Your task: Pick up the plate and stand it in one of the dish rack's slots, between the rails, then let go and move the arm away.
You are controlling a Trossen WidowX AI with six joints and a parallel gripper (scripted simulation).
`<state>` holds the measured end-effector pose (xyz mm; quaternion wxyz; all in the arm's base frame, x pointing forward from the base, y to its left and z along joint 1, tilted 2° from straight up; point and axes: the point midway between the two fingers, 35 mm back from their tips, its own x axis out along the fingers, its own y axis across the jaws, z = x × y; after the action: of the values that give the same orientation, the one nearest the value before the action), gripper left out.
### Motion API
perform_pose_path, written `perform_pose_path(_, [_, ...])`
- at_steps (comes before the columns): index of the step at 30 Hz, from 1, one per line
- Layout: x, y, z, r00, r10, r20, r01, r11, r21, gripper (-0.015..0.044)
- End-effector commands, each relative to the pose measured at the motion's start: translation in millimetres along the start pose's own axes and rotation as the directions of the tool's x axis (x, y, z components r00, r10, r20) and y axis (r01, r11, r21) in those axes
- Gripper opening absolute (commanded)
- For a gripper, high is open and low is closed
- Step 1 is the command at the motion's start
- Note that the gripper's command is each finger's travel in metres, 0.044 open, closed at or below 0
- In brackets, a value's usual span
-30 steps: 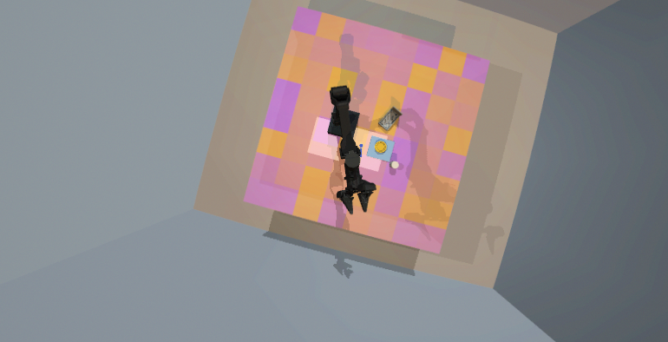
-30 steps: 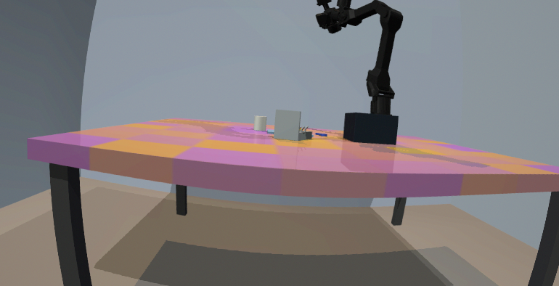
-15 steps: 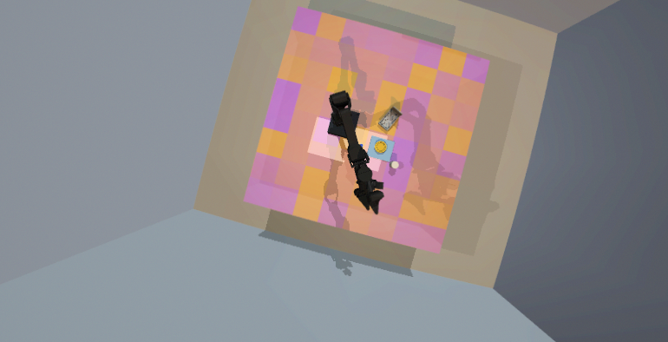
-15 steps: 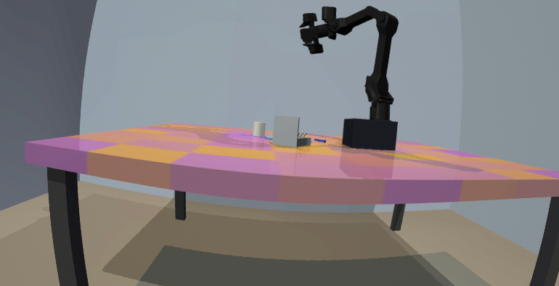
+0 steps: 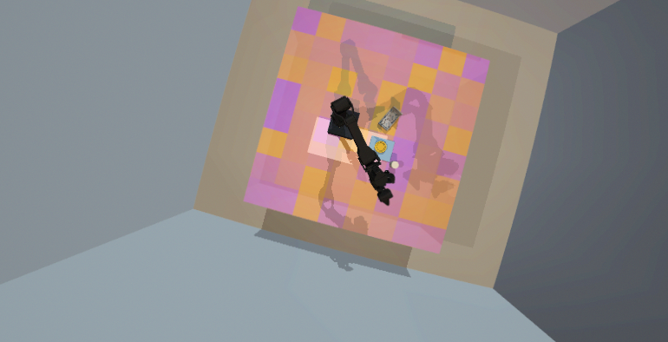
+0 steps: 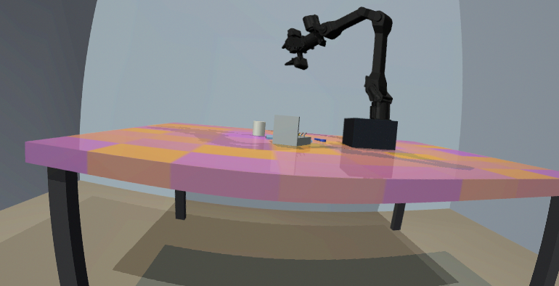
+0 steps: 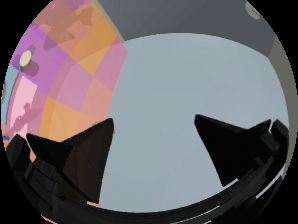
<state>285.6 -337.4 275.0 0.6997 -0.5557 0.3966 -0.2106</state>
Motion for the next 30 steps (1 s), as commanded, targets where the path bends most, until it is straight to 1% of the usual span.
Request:
perform_pose_path(1, [8.2,26.7,16.1,0.995,0.093,0.032,-0.095,0.993,0.065,0.04])
perform_pose_path(8, [14.0,75.1,45.5,0.961,0.264,0.078,-0.274,0.944,0.181,0.04])
perform_pose_path(16, [9.9,134.0,76.1,0.879,0.464,0.107,-0.474,0.826,0.304,0.04])
perform_pose_path(23, [-7.7,188.8,98.6,0.767,0.633,0.104,-0.615,0.677,0.405,0.04])
perform_pose_path(30, [-34.2,239.2,116.3,0.628,0.775,0.071,-0.695,0.518,0.499,0.04])
